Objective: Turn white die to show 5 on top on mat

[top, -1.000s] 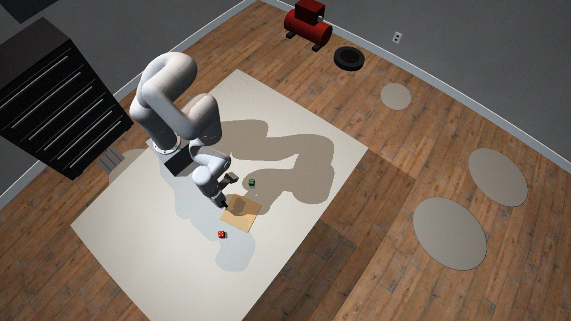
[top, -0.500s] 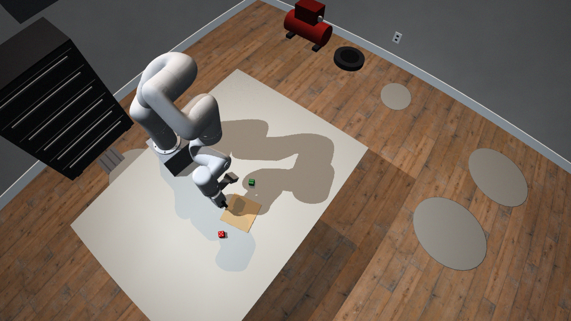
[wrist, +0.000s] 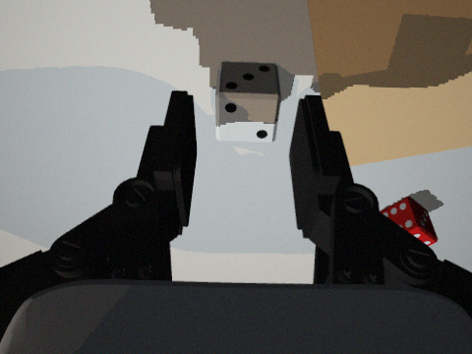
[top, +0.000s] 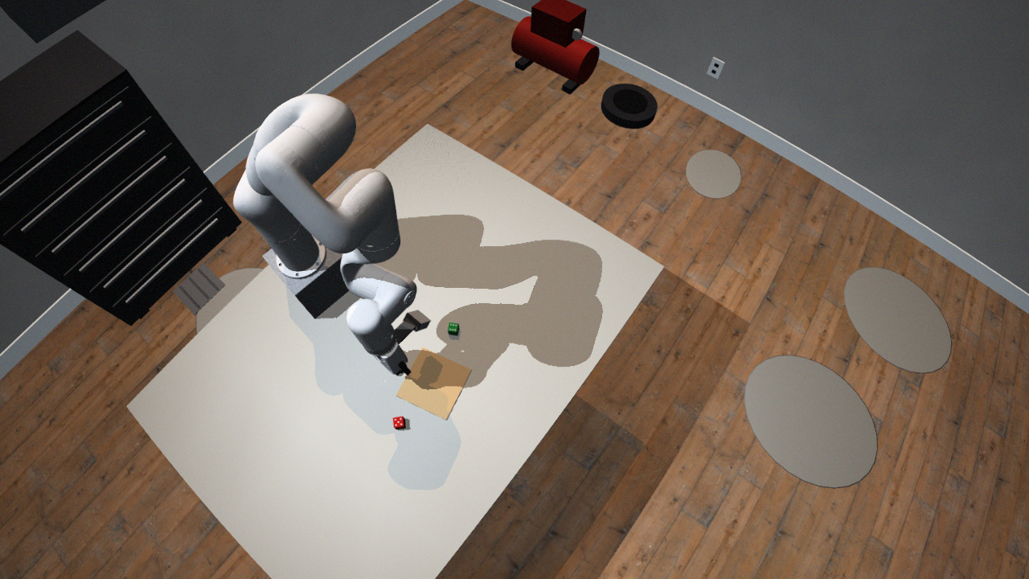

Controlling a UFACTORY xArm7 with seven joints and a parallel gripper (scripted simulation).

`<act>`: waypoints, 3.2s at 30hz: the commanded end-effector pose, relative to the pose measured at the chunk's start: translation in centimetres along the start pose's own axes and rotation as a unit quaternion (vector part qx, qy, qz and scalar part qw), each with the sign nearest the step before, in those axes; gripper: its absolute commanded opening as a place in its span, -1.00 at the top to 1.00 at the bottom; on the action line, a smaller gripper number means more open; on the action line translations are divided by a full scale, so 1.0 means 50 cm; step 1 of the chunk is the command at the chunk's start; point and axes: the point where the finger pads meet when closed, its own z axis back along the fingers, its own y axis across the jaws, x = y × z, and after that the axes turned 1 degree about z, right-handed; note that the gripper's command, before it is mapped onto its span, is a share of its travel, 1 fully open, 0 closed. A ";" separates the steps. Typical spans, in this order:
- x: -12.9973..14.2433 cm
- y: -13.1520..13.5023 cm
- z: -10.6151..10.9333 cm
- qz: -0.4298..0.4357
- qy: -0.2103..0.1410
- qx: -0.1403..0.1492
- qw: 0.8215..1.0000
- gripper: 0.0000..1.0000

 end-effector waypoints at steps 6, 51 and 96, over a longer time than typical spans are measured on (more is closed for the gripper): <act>0.000 0.002 0.001 0.000 0.000 0.001 1.000 0.17; 0.000 0.004 0.001 0.000 0.000 0.001 1.000 0.17; 0.000 0.004 -0.056 0.000 0.000 0.001 1.000 0.17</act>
